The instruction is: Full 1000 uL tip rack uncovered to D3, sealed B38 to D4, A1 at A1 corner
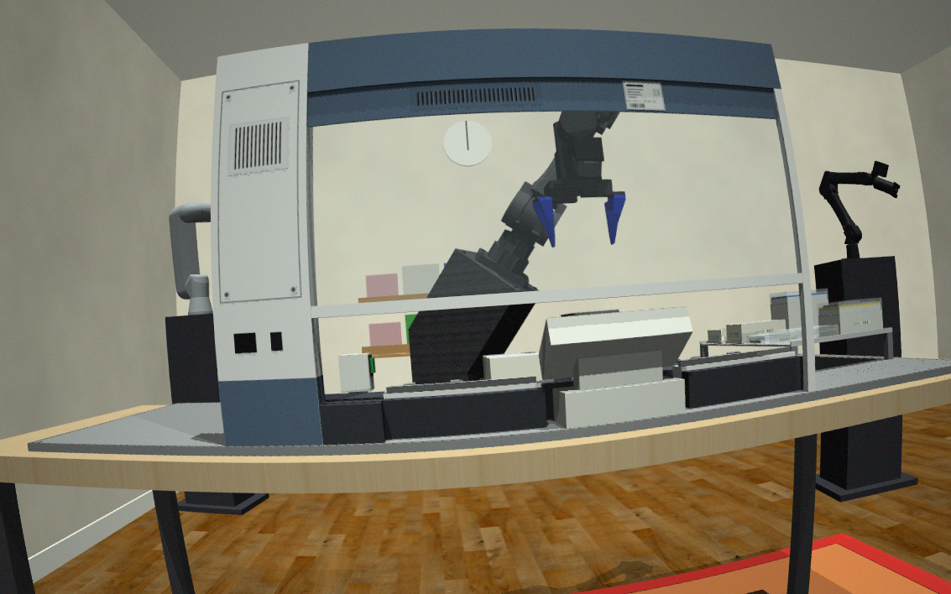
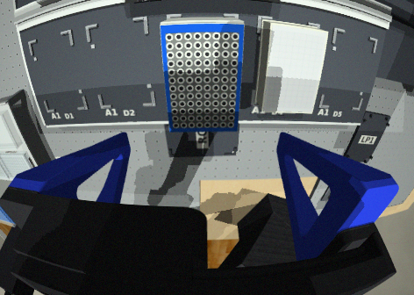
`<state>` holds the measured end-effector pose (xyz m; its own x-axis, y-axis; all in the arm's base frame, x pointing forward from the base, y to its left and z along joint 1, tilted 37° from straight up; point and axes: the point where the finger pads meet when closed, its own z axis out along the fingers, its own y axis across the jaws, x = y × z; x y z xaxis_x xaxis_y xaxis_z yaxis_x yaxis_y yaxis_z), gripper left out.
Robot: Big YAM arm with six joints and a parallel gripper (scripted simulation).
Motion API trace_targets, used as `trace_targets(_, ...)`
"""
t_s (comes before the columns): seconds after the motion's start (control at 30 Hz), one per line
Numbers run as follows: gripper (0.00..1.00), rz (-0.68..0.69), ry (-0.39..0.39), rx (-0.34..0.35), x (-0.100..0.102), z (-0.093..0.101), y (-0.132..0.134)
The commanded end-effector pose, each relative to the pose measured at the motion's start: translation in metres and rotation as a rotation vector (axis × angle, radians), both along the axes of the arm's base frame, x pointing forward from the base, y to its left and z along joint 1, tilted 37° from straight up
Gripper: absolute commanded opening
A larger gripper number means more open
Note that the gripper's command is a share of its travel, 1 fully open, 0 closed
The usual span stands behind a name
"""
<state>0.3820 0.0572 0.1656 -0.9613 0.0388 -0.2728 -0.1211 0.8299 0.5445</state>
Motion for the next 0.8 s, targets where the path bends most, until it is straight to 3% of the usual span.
trace_targets(0.0,1.00,0.000,-0.051,-0.006,0.005,0.022,-0.010)
trace_targets(0.07,1.00,0.000,-0.063,-0.008,0.010,0.030,-0.012)
trace_targets(0.2,1.00,0.011,-0.033,-0.003,0.007,0.021,-0.010)
trace_targets(0.3,1.00,0.000,-0.067,-0.010,0.007,0.038,-0.017)
trace_targets(0.6,1.00,0.000,-0.064,-0.010,0.002,0.049,-0.025)
trace_targets(0.77,1.00,0.010,-0.036,-0.005,-0.002,0.042,-0.024)
